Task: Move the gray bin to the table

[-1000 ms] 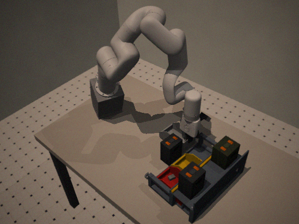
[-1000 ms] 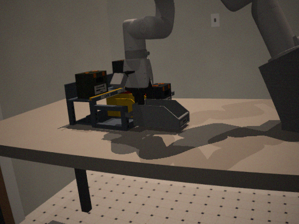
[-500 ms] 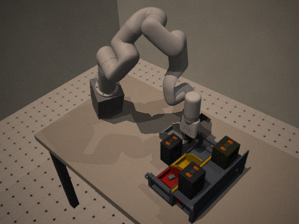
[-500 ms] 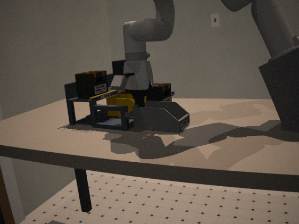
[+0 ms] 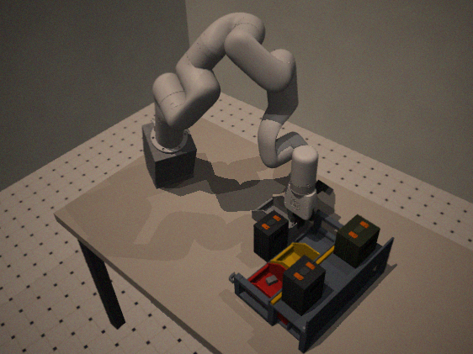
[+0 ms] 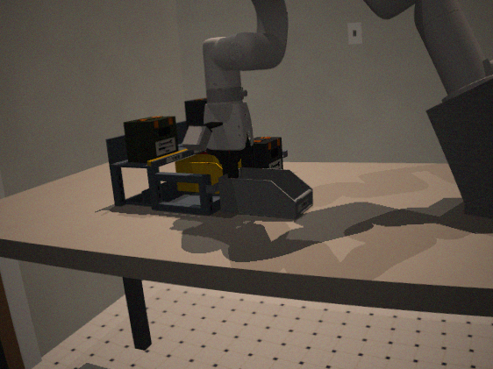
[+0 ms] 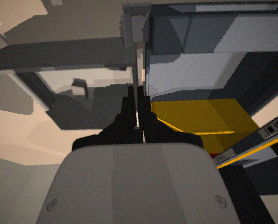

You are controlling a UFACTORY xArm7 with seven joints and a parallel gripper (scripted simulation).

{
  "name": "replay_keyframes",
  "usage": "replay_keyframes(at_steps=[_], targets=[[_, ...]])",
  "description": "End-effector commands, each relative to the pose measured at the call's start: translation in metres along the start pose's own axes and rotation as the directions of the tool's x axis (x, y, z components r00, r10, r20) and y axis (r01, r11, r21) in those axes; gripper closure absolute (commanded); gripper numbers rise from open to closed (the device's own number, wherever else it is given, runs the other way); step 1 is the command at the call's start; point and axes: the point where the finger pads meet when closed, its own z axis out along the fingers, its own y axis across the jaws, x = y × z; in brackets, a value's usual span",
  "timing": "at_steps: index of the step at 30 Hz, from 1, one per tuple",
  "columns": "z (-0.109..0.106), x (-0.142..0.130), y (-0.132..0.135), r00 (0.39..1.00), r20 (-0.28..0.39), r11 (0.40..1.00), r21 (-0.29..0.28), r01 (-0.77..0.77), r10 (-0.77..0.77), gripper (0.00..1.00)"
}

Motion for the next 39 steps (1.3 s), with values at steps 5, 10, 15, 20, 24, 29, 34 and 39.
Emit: replay_keyframes(at_steps=[5, 10, 15, 20, 24, 29, 34, 39], targets=[[-0.0008, 0.0007, 0.0011, 1.0, -0.002, 1.0, -0.002, 0.0, 0.0, 0.67], [-0.0008, 0.0007, 0.0011, 1.0, -0.002, 1.0, -0.002, 0.0, 0.0, 0.67], [-0.0008, 0.0007, 0.0011, 1.0, -0.002, 1.0, -0.002, 0.0, 0.0, 0.67], [-0.0008, 0.0007, 0.0012, 1.0, -0.002, 1.0, -0.002, 0.0, 0.0, 0.67], [-0.0008, 0.0007, 0.0012, 1.0, -0.002, 1.0, -0.002, 0.0, 0.0, 0.67], [-0.0008, 0.0007, 0.0012, 1.0, -0.002, 1.0, -0.002, 0.0, 0.0, 0.67], [-0.0008, 0.0007, 0.0012, 1.0, -0.002, 1.0, -0.002, 0.0, 0.0, 0.67], [-0.0008, 0.0007, 0.0012, 1.0, -0.002, 1.0, -0.002, 0.0, 0.0, 0.67]])
